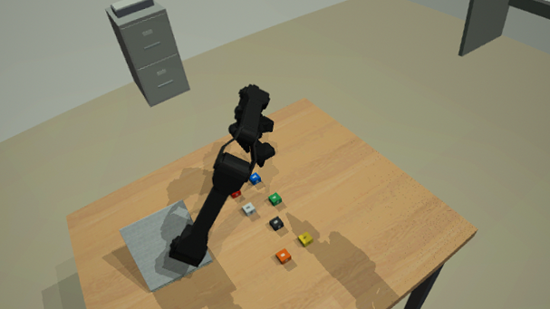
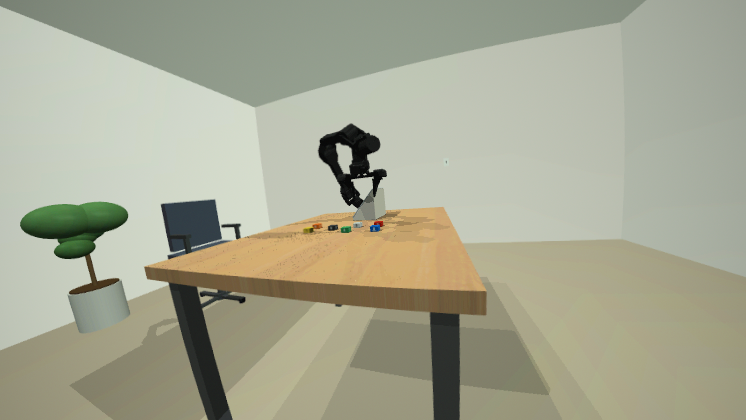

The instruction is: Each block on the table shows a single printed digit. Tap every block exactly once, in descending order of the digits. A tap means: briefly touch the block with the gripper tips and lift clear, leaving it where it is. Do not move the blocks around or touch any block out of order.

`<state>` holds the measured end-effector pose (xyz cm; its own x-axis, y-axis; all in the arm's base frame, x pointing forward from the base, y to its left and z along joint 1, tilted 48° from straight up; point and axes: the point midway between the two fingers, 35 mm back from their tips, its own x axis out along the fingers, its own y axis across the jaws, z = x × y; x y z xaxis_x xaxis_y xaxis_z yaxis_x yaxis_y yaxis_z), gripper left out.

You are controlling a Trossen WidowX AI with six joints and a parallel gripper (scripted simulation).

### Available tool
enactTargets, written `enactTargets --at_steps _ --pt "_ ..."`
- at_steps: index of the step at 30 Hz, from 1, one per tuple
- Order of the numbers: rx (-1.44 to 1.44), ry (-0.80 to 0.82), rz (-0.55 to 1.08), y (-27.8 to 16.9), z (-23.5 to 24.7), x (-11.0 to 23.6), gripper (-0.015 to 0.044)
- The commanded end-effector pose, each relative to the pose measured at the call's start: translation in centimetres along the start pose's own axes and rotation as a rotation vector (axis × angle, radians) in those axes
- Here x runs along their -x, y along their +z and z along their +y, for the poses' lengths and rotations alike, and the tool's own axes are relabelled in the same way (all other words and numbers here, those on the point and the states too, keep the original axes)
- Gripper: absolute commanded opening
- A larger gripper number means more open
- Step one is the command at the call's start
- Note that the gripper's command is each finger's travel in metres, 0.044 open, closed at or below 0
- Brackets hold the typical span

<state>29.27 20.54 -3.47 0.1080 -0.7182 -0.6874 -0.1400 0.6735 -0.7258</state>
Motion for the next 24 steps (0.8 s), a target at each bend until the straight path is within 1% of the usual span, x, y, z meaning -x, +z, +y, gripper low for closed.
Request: enactTargets --at_steps 1,7,9,13,15,21,22,24 --pt "-0.016 -0.009 0.005 -0.9 2.6 -0.6 0.0400" --pt "-0.016 -0.009 0.005 -0.9 2.6 -0.6 0.0400" --pt "-0.016 -0.009 0.004 -0.8 2.7 -1.4 0.0348" --pt "-0.017 -0.010 0.004 -0.7 2.6 -6.8 0.0242" --pt "-0.017 -0.012 0.004 -0.9 2.5 -8.5 0.0190" --pt "-0.017 -0.012 0.004 -0.9 2.5 -8.7 0.0032" --pt "-0.017 -0.012 0.004 -0.9 2.5 -8.7 0.0020" --pt "-0.017 -0.012 0.004 -0.9 2.5 -8.7 0.0020"
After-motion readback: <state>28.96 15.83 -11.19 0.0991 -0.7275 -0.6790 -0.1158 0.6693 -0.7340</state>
